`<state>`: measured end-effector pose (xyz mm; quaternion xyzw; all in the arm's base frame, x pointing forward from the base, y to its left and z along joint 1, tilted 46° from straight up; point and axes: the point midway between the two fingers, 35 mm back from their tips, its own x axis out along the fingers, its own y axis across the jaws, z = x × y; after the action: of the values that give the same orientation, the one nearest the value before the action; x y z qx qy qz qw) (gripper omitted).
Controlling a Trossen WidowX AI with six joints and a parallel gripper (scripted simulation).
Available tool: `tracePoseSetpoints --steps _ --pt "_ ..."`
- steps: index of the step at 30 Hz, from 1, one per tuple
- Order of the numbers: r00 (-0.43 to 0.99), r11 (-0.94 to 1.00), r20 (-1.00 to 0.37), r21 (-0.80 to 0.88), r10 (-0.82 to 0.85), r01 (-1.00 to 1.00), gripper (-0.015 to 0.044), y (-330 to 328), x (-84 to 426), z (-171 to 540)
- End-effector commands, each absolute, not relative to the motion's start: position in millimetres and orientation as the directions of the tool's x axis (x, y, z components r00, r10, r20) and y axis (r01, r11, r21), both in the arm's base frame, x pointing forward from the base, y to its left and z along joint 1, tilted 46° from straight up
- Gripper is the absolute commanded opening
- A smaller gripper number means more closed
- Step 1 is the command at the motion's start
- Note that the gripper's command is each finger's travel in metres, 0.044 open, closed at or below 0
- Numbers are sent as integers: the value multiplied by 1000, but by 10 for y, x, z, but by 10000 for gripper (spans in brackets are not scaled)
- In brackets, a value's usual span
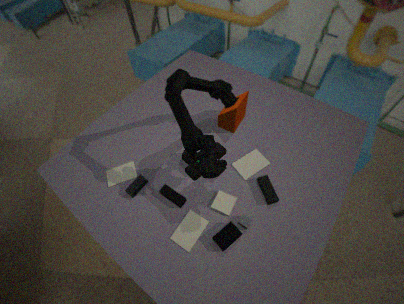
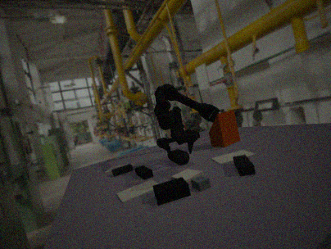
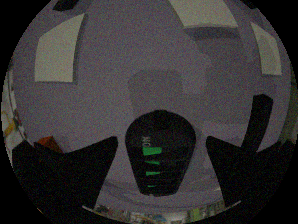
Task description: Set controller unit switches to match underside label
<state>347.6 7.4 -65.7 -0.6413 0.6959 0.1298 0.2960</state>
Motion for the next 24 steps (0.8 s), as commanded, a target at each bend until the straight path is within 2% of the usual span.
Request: tracePoseSetpoints --steps 1,4,9,24 --pt "-4 139 -574 -191 -819 -972 440 30 3455 -693" --pt "-4 139 -574 -191 -819 -972 361 30 3455 -693" --pt "-4 139 -574 -191 -819 -972 328 30 3455 -693" --pt "-4 139 -574 -191 -819 -972 327 42 3452 -668"
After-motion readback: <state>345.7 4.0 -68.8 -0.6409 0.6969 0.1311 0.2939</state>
